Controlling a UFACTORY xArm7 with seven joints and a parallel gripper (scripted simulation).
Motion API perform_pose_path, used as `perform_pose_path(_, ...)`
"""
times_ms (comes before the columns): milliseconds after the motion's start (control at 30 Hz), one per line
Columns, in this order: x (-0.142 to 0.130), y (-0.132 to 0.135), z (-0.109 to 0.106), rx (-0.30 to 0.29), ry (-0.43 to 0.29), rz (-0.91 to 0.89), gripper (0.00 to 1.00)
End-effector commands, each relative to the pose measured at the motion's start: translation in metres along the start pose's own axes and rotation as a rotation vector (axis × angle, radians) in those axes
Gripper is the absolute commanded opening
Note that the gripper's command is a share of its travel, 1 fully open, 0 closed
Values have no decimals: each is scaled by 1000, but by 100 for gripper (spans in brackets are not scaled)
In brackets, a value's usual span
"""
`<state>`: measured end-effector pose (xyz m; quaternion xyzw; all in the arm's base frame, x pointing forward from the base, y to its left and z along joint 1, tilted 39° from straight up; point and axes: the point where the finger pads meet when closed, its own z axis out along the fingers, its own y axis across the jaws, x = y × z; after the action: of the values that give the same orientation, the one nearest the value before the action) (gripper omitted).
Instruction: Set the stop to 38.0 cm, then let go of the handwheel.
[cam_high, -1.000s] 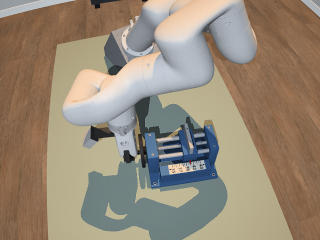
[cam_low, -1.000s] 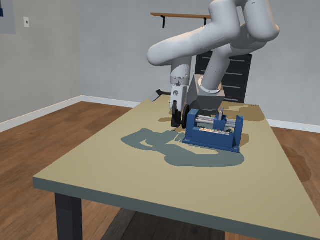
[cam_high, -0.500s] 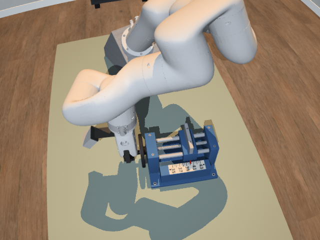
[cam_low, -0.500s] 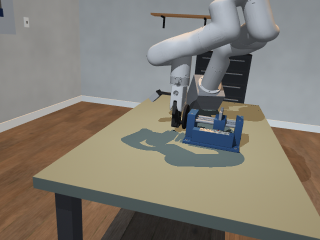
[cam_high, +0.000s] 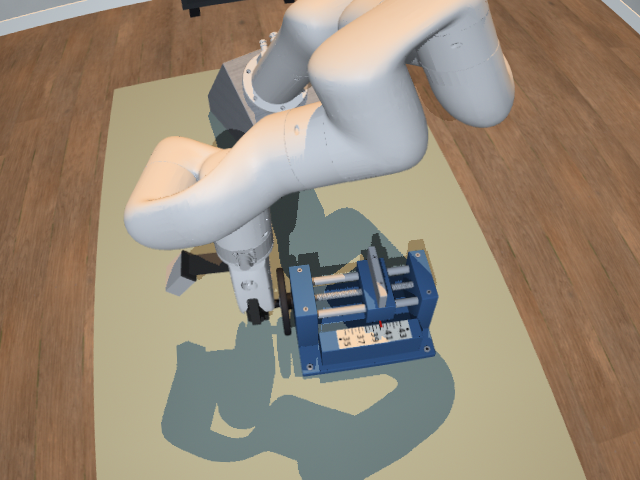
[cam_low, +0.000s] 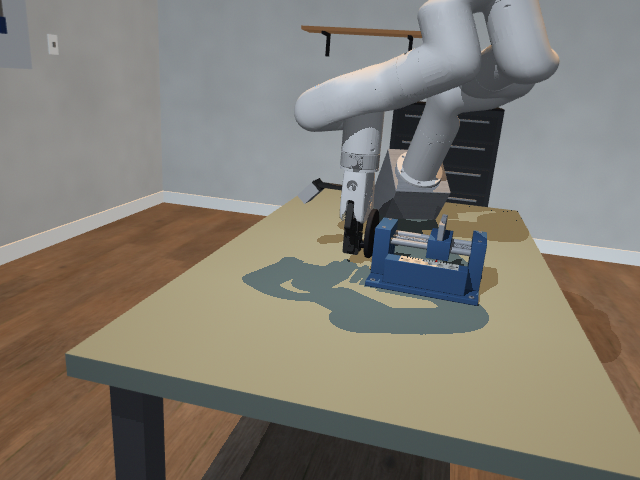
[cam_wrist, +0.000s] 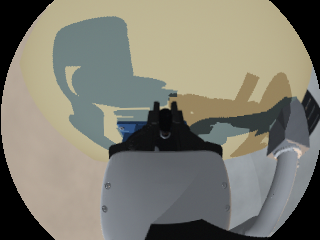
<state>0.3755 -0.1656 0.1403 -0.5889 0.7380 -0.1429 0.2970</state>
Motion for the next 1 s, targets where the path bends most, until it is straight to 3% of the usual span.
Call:
perform_pose_path(0, 1, 1, -2, 2, 1, 1, 6)
perform_pose_path(967, 1, 15, -18, 2, 1, 1, 6)
